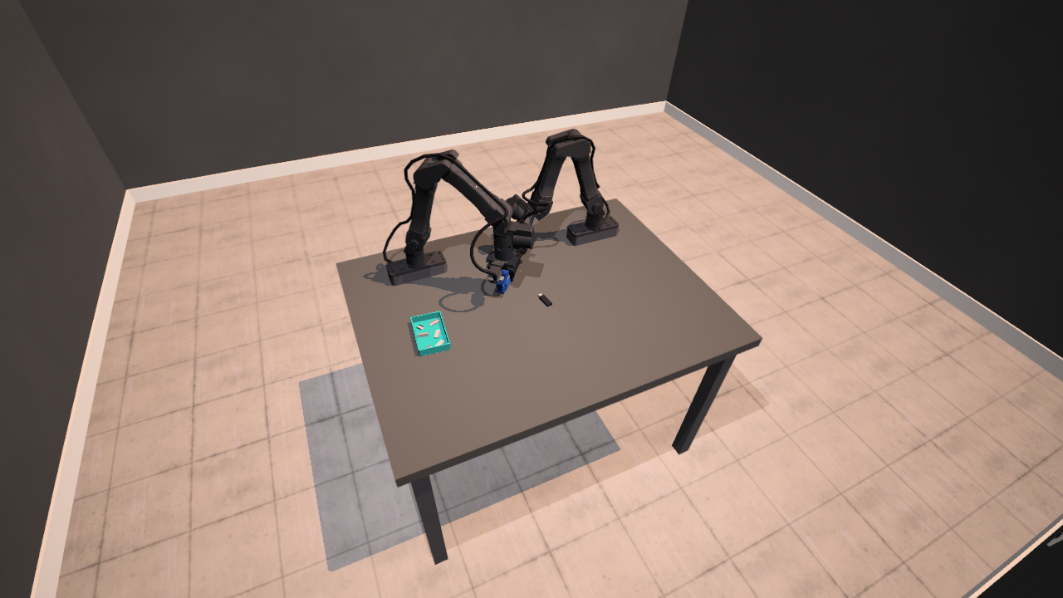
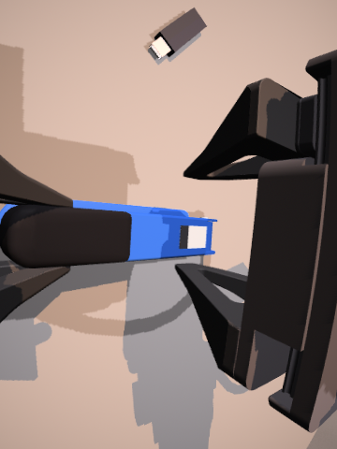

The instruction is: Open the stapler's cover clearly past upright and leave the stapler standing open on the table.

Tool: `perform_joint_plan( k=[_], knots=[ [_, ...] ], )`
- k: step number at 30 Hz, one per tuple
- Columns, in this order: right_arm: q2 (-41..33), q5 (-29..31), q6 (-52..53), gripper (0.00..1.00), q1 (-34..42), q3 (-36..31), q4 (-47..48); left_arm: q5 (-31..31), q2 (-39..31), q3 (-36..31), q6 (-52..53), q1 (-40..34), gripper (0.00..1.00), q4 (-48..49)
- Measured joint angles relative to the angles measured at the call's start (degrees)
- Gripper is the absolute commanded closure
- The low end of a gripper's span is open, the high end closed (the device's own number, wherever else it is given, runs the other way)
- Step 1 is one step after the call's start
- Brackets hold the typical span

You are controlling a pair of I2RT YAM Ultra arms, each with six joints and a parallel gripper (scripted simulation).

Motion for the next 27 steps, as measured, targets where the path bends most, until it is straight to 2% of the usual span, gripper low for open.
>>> perform_joint_plan(
  k=[6, 16, 21, 27],
  knots=[
    [-3.52, 0.02, -0.02, 0.44, 0.0, 5.38, -6.88, 0.0, 0.0, 0.0, 0.0, 0.0, 0.83, 0.0],
    [-3.56, 0.0, -0.85, 0.44, 0.0, 5.73, -9.97, 0.0, 0.0, 0.0, 0.0, 0.0, 0.83, 0.0],
    [-4.24, 0.2, -7.17, 0.44, -1.84, 5.66, -7.67, 0.0, 0.0, 0.0, 0.0, 0.0, 0.83, 0.0],
    [-10.62, 1.46, -18.56, 0.44, -9.66, 5.7, -1.49, 0.0, 0.0, 0.0, 0.0, 0.0, 0.83, 0.0]
  ],
)
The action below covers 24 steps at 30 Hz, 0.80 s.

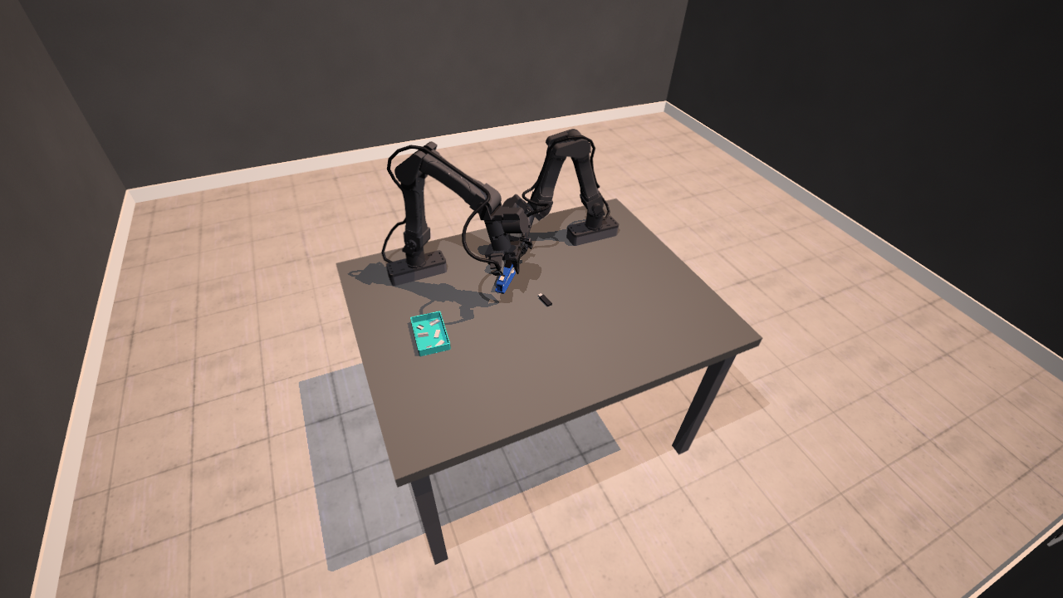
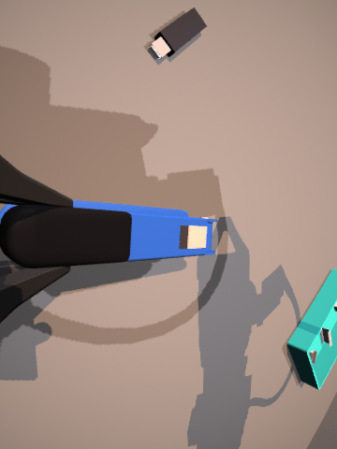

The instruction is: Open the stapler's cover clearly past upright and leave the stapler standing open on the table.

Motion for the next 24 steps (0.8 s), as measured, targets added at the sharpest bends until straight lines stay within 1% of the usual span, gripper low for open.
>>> perform_joint_plan(
  k=[3, 8, 14, 20, 24],
  knots=[
    [-2.69, 0.44, -5.92, 0.44, -3.28, 0.02, 3.39, 0.0, 0.0, 0.0, 0.0, 0.0, 0.83, 0.0],
    [-5.22, 0.5, -14.67, 0.44, -6.64, -1.2, 8.63, 0.0, 0.0, 0.0, 0.0, 0.0, 0.83, 0.0],
    [-11.19, 0.92, -26.34, 0.44, -14.12, -2.69, 14.69, 0.0, 0.0, 0.0, 0.0, 0.0, 0.83, 0.0],
    [-16.24, 1.11, -37.66, 0.44, -20.0, -3.43, 21.57, 0.0, 0.0, 0.0, 0.0, 0.0, 0.83, 0.0],
    [-18.08, 0.98, -44.02, 0.44, -22.45, -4.11, 25.57, 0.0, 0.0, 0.0, 0.0, 0.0, 0.83, 0.0]
  ],
)
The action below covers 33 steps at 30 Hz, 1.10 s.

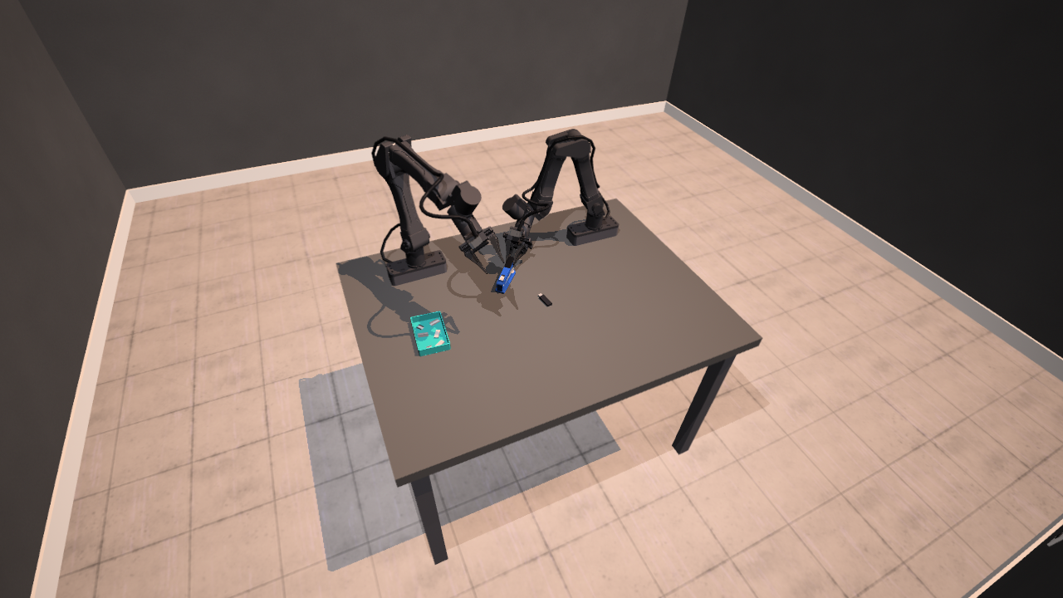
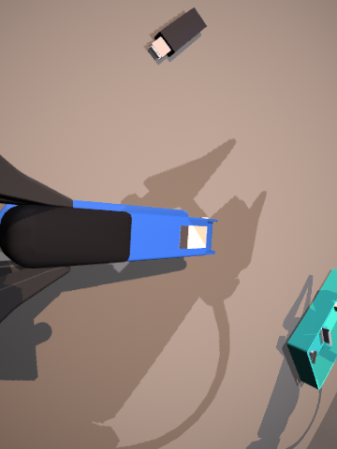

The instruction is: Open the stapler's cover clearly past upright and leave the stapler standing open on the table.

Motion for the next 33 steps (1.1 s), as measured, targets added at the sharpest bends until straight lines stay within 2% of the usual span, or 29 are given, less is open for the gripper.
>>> perform_joint_plan(
  k=[12, 19, 25, 33],
  knots=[
    [-10.03, 0.24, -21.59, 0.44, -12.11, -2.4, 12.26, 0.0, 0.0, 0.0, 0.0, 0.0, 0.83, 0.0],
    [-13.49, -0.17, -30.47, 0.44, -17.22, -3.74, 18.32, 0.0, 0.0, 0.0, 0.0, 0.0, 0.83, 0.0],
    [-14.95, -0.96, -33.03, 0.44, -19.76, -4.44, 20.65, 0.17, -0.28, 0.09, -0.15, 0.07, 0.83, -0.59],
    [-14.93, -1.7, -33.66, 0.44, -19.78, -4.72, 21.03, 3.48, -4.09, 2.75, -1.53, 1.53, 0.83, -10.4]
  ],
)
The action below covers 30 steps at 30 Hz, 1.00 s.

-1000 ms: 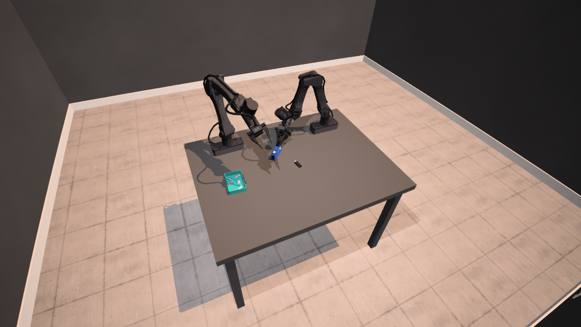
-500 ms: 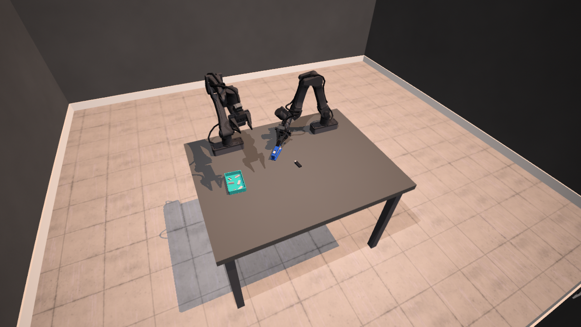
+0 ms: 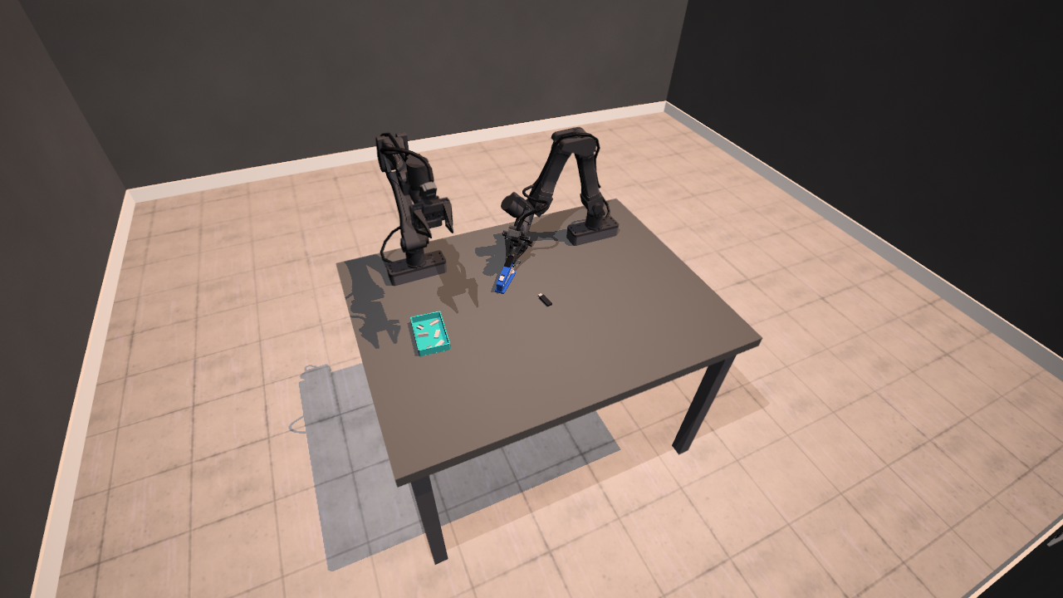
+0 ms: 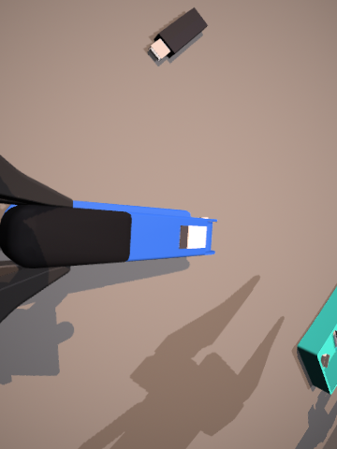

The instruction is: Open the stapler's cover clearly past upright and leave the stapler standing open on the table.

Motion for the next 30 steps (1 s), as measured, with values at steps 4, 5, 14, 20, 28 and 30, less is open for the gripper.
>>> perform_joint_plan(
  k=[4, 5, 14, 20, 28, 30],
  knots=[
    [0.0, -0.09, -0.07, 0.44, 0.0, 0.0, 0.09, 1.9, -1.79, 2.21, -0.87, 0.87, 0.83, -6.12],
    [0.0, -0.11, -0.07, 0.44, 0.0, 0.0, 0.11, 2.47, -2.21, 2.84, -1.07, 1.16, 0.83, -7.76],
    [0.0, -0.15, -0.11, 0.44, 0.0, 0.0, 0.15, 7.74, -4.5, 9.77, -2.67, 3.76, 0.83, -22.14],
    [0.0, -0.15, -0.11, 0.44, 0.0, 0.0, 0.15, 10.23, -4.66, 13.79, -3.28, 4.94, 0.83, -29.11],
    [0.0, -0.15, -0.11, 0.44, 0.0, 0.0, 0.15, 15.41, -4.48, 21.18, -3.65, 7.61, 0.83, -40.57],
    [0.0, -0.15, -0.11, 0.44, 0.0, 0.0, 0.15, 16.65, -4.0, 23.3, -3.65, 8.26, 0.83, -43.36]
  ],
)
